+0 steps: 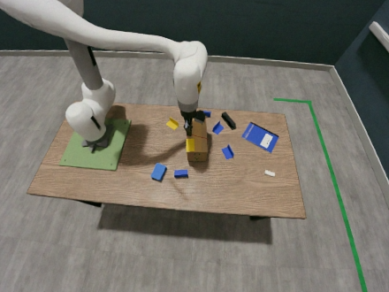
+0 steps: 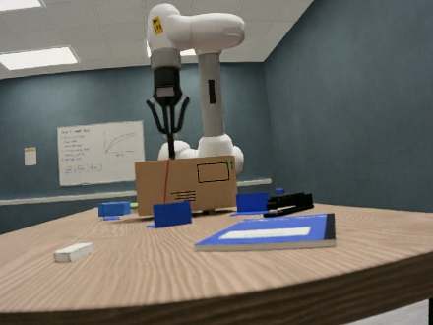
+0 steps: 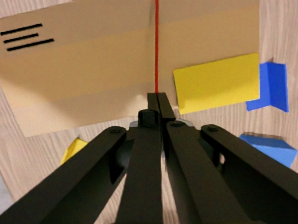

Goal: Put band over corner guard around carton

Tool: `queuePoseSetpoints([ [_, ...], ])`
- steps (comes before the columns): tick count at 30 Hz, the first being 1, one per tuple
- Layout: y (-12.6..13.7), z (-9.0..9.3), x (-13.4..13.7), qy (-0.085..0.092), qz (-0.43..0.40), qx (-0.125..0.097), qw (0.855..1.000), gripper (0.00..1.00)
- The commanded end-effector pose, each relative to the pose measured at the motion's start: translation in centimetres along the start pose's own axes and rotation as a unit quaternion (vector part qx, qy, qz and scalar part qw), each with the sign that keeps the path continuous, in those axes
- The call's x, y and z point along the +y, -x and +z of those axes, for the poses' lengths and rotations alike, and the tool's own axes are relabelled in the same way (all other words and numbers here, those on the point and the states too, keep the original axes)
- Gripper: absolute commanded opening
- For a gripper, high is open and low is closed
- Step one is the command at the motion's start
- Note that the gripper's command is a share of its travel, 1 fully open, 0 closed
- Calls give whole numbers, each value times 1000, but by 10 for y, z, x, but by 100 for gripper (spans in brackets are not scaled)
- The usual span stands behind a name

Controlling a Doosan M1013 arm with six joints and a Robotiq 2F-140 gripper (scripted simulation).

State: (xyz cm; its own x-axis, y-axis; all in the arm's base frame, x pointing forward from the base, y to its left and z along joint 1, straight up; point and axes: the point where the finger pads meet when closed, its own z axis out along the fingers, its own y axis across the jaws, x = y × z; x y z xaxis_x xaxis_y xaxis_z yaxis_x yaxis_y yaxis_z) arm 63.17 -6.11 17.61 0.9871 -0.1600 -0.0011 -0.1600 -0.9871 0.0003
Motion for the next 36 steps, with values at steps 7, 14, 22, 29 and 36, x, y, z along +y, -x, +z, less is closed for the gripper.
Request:
queuePoseSetpoints([
  [7,-1,-4,0,-1,1,0,1000,10],
  [14,3,-3,0,-1,1,-1,1000,10],
  [22,10,-2,2,-1,1,0,1000,10],
  [29,15,-2,4,-1,1,2,1000,10],
  [36,23,-2,5,-1,1,2,1000,10],
])
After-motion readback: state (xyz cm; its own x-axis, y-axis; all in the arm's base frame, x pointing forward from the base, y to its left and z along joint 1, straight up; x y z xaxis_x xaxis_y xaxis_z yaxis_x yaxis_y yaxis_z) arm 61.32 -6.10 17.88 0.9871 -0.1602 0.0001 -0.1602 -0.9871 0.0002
